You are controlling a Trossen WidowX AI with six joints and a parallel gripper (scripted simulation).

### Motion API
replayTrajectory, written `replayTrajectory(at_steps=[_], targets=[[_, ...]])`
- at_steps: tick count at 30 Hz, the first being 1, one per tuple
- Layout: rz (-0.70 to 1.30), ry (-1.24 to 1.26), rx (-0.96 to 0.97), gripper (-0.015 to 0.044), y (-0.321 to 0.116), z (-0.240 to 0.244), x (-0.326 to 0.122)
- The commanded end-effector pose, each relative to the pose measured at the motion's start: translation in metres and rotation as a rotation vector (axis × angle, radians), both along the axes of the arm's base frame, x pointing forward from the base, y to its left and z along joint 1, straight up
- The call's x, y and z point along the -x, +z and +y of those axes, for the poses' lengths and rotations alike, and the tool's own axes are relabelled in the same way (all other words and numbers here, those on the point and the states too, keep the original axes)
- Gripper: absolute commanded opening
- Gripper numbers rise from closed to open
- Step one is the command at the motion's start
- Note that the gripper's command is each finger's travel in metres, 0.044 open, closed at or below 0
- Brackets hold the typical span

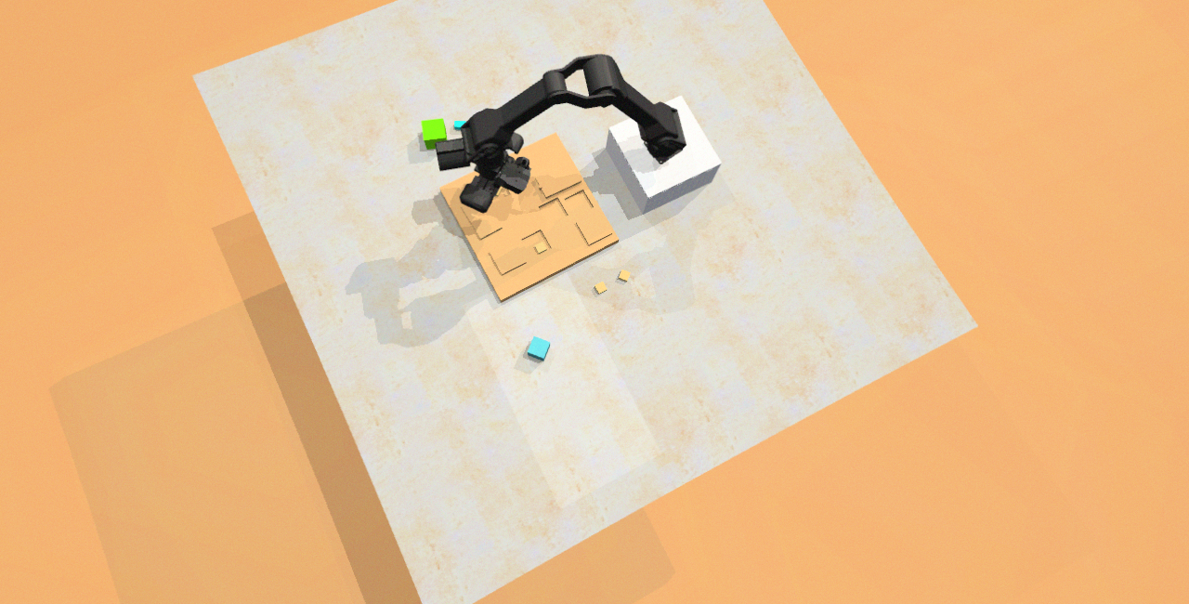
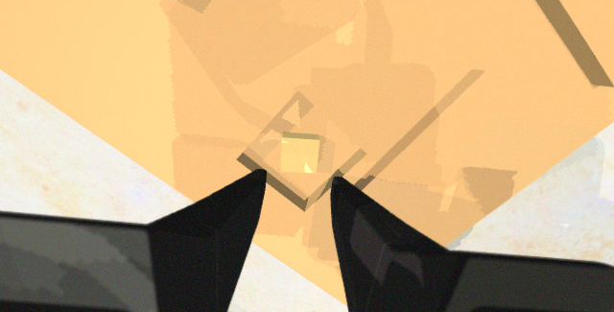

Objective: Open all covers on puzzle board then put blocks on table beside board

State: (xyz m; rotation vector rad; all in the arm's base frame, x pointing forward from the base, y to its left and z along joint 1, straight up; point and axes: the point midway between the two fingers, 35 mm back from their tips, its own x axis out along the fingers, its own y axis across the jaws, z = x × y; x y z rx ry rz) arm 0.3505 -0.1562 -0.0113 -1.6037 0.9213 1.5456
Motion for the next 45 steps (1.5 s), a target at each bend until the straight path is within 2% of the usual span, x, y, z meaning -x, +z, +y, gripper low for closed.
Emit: replayTrajectory(at_steps=[1,45], targets=[[-0.001,0.039,-0.001,0.0144,-0.001,0.0,0.0],[-0.001,0.039,-0.001,0.0144,-0.027,0.0,-0.001]])
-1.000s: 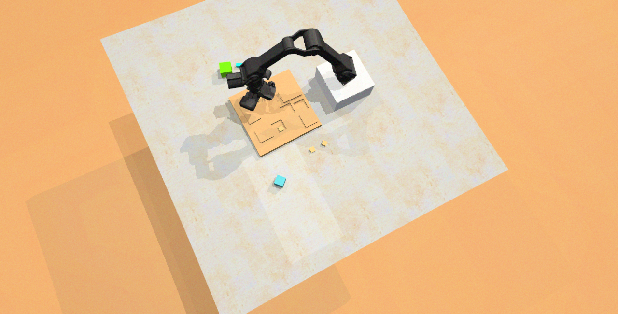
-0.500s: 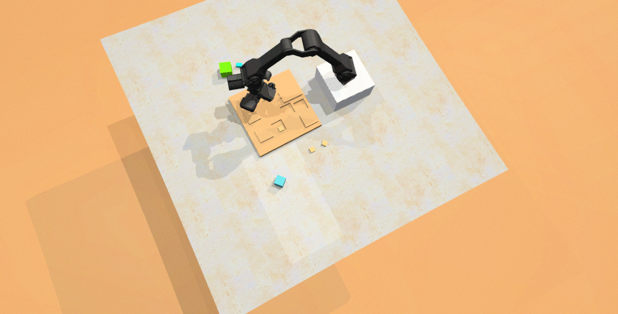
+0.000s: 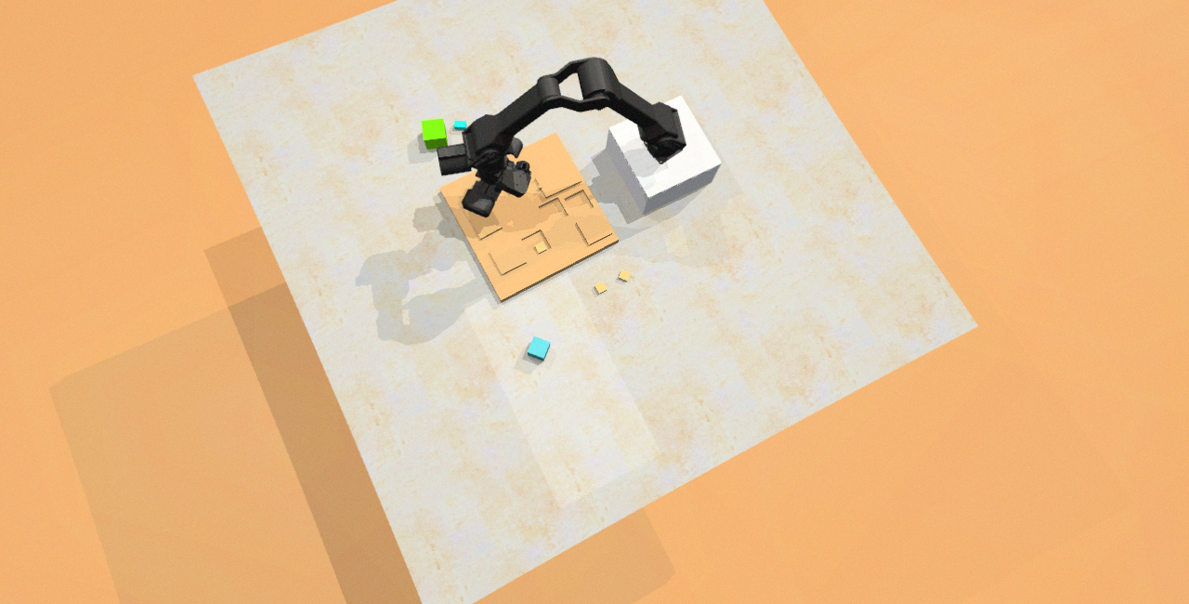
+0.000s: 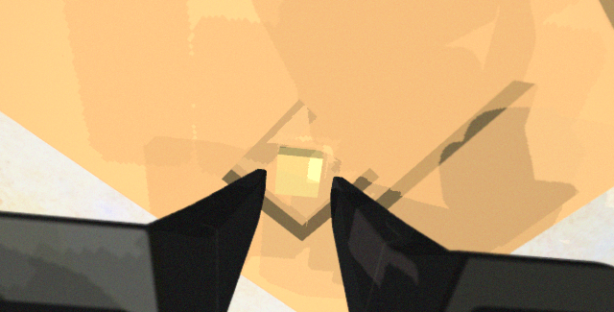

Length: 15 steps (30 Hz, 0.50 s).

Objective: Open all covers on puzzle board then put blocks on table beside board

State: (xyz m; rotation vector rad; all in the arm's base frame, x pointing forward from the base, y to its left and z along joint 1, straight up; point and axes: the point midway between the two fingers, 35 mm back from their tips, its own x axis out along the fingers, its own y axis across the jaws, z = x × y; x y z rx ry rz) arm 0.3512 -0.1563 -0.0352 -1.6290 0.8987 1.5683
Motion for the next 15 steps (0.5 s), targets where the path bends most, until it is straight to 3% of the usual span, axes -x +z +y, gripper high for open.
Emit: replayTrajectory(at_steps=[1,11,15], targets=[[0.0,0.004,-0.003,0.0144,-0.0039,0.0006,-0.0001],[0.0,0.004,-0.003,0.0144,-0.01,0.0005,-0.0002],[0.0,0.0,0.0,0.0117,-0.0078,-0.0001,-0.0001]])
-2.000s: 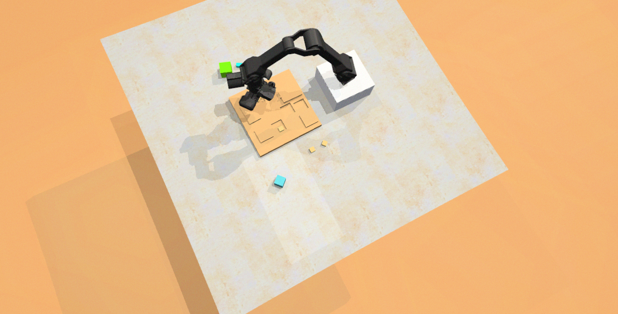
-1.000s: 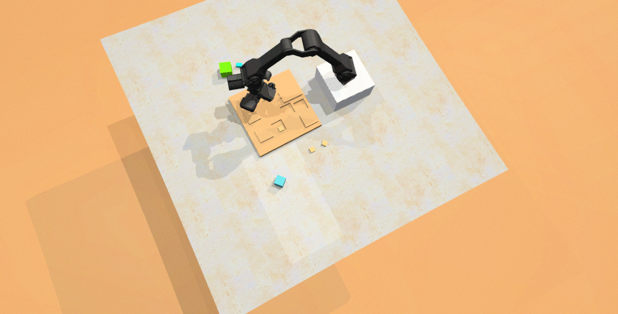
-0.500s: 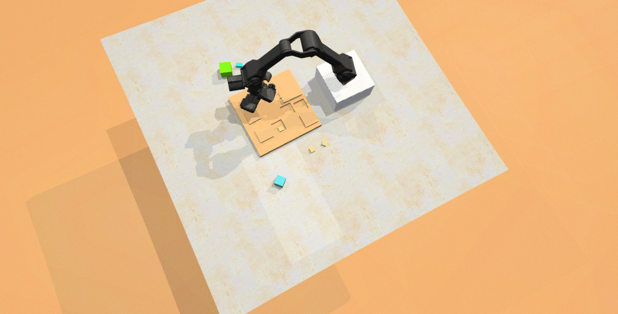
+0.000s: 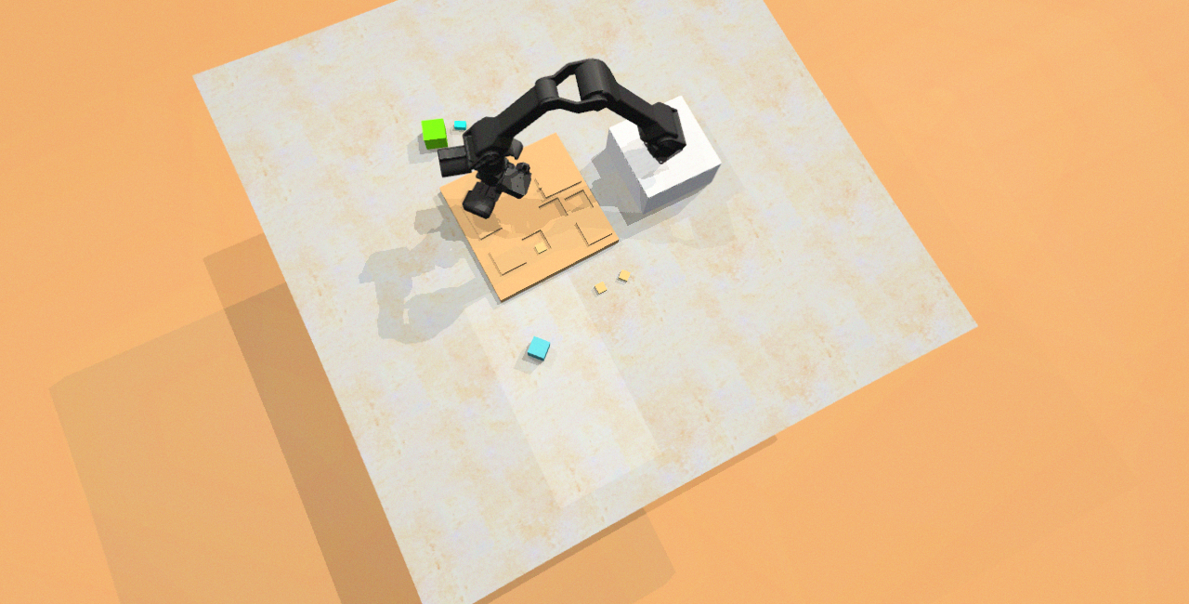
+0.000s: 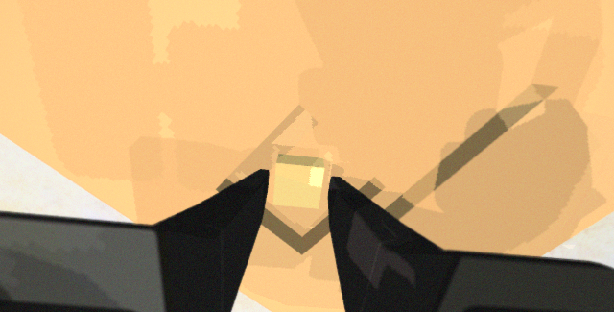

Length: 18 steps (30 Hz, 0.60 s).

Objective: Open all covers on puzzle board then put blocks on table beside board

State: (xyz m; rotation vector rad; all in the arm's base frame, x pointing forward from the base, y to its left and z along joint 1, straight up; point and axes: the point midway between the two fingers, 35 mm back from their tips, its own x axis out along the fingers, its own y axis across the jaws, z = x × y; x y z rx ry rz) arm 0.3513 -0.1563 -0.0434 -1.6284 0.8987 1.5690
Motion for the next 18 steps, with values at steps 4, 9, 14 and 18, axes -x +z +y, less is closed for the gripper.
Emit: replayTrajectory(at_steps=[4,9,14,18], targets=[[-0.001,0.0,0.0,0.009,0.0004,0.0,-0.0001],[-0.001,0.0,0.0,0.008,0.0004,0.0,-0.0001],[-0.001,0.0,0.0,0.008,0.005,-0.0002,-0.0001],[-0.001,0.001,0.0,0.008,0.0103,-0.0002,-0.0001]])
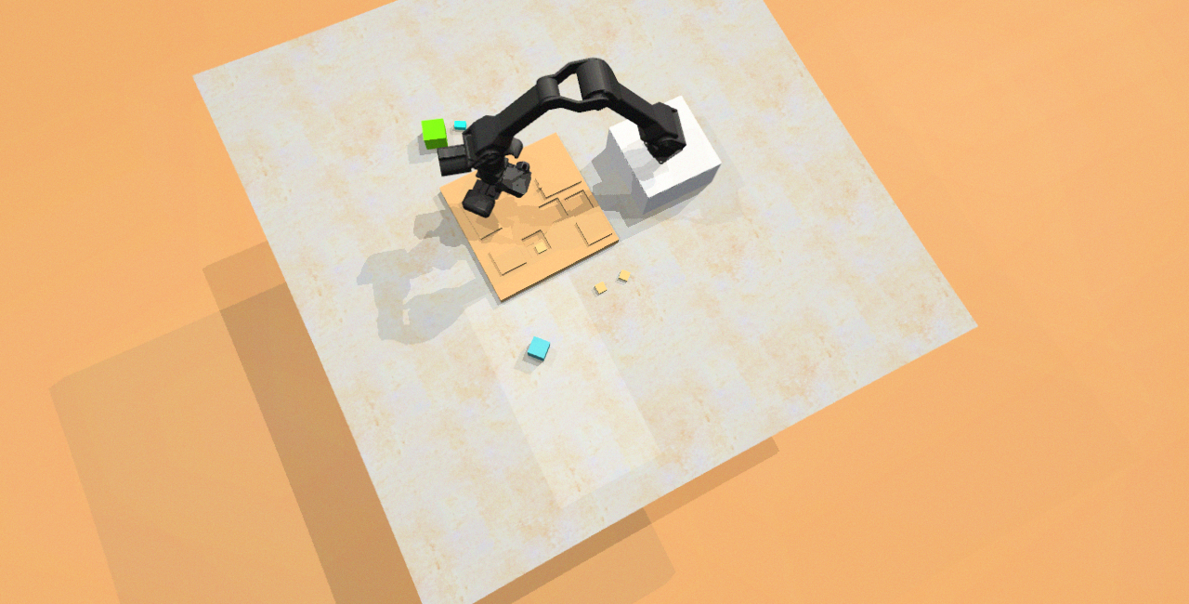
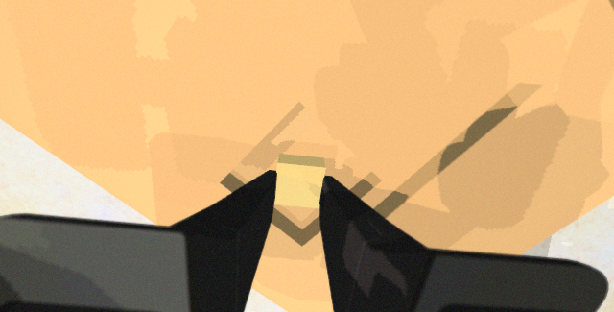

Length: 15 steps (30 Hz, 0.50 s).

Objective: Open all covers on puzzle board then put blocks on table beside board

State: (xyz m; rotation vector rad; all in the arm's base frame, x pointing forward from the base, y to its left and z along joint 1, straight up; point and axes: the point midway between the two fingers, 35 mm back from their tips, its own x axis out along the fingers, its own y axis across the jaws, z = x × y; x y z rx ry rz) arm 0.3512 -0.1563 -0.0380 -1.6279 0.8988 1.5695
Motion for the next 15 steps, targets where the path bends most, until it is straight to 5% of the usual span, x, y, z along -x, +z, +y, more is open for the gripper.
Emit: replayTrajectory(at_steps=[1,15], targets=[[-0.001,0.001,0.0,0.008,0.006,0.0,0.0],[-0.001,0.002,-0.001,0.008,0.025,0.0,0.001]])
